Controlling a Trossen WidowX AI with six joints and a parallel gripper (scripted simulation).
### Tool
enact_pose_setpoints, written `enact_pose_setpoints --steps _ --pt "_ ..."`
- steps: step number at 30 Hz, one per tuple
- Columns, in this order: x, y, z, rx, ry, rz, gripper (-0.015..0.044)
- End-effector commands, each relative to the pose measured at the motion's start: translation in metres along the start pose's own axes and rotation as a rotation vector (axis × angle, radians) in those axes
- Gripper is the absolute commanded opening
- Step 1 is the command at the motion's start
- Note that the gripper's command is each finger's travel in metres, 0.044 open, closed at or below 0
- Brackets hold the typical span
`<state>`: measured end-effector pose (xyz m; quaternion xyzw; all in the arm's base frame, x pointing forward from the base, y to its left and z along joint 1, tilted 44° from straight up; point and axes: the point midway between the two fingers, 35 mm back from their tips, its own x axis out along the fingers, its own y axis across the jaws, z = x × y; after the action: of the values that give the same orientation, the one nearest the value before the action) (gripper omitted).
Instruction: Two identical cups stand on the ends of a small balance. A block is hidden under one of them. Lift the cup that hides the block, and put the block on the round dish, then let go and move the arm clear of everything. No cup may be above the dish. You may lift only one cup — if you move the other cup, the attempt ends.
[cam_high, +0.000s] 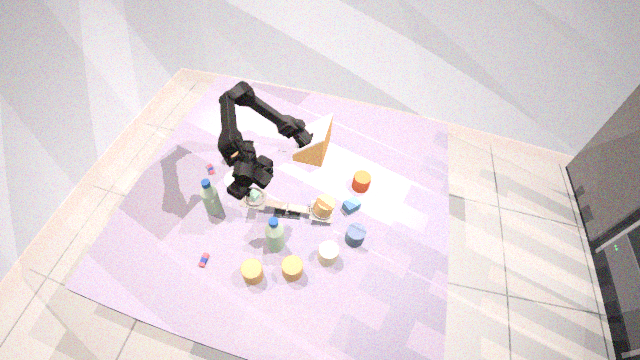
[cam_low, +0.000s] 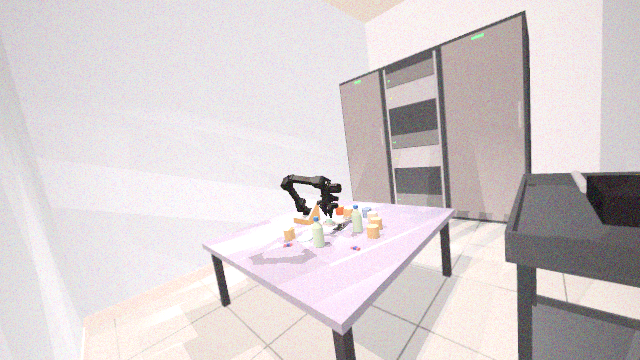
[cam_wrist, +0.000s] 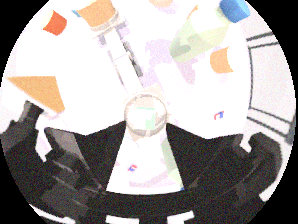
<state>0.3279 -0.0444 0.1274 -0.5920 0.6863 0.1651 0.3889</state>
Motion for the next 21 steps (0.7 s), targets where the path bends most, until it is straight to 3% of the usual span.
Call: enact_pose_setpoints --steps 1,20,21 --pt "0.006 0.000 0.000 -0.003 0.004 -0.002 0.0260" --pt "0.035 0.000 -0.001 -0.003 0.005 -0.003 0.0260" --pt "0.035 0.000 -0.001 -0.003 0.005 -0.003 0.0234"
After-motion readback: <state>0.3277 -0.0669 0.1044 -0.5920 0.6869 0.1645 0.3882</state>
